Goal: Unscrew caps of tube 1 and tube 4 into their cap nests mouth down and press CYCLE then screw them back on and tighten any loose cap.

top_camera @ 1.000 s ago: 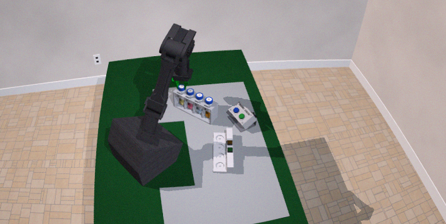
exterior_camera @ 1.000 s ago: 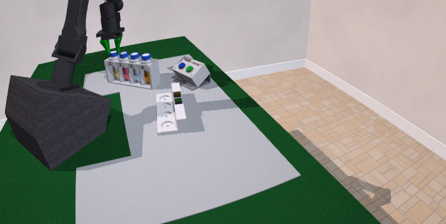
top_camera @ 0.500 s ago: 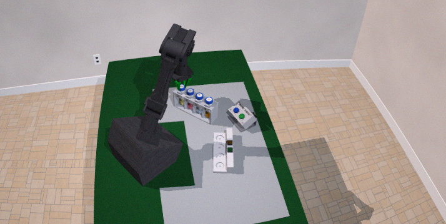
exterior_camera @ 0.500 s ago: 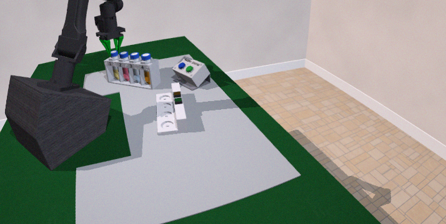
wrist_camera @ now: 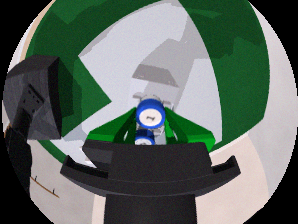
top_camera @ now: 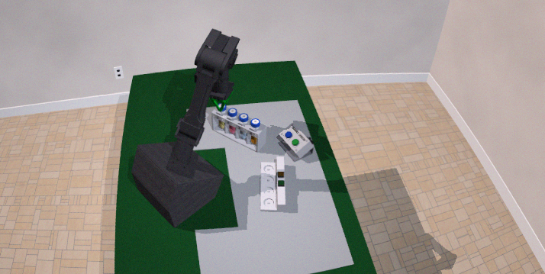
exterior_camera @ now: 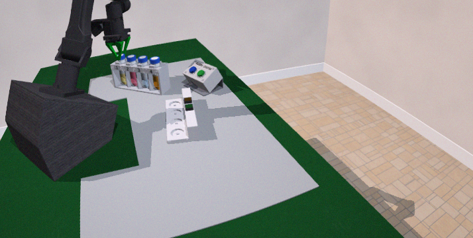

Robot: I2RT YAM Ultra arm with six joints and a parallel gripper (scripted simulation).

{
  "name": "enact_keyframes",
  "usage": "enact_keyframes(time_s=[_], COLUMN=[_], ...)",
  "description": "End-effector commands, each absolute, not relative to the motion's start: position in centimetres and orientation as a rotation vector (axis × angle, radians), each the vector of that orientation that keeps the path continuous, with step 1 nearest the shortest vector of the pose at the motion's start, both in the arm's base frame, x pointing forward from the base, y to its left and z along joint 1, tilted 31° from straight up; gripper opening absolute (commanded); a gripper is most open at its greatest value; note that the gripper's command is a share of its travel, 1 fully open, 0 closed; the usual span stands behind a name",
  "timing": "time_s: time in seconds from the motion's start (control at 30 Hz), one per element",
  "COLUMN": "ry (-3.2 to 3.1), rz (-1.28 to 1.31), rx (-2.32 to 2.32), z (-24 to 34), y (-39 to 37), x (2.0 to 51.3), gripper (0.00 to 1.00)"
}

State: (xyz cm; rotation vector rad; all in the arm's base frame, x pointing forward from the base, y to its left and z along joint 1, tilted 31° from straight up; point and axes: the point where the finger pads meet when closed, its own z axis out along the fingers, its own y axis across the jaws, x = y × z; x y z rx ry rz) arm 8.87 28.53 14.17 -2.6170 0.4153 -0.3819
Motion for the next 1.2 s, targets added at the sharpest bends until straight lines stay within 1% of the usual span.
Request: enact_keyframes(time_s=[0.0, 0.33, 0.37, 0.7, 0.8, 0.87, 0.97, 1.17], ry=[0.097, 0.043, 0.043, 0.043, 0.372, 0.372, 0.689, 0.993], rz=[-0.459, -0.472, -0.472, -0.472, -0.391, -0.391, -0.305, -0.217], rx=[-2.663, -2.669, -2.669, -2.669, -2.616, -2.616, -2.528, -2.407], z=[14.50, 14.50, 14.50, 14.50, 14.49, 14.49, 14.49, 14.49], y=[28.66, 28.66, 28.66, 28.66, 28.67, 28.67, 28.67, 28.67], x=[8.84, 8.84, 8.84, 8.84, 8.85, 8.85, 8.86, 8.86], gripper=[0.00, 0.00, 0.49, 0.49, 0.49, 0.49, 0.49, 0.49])
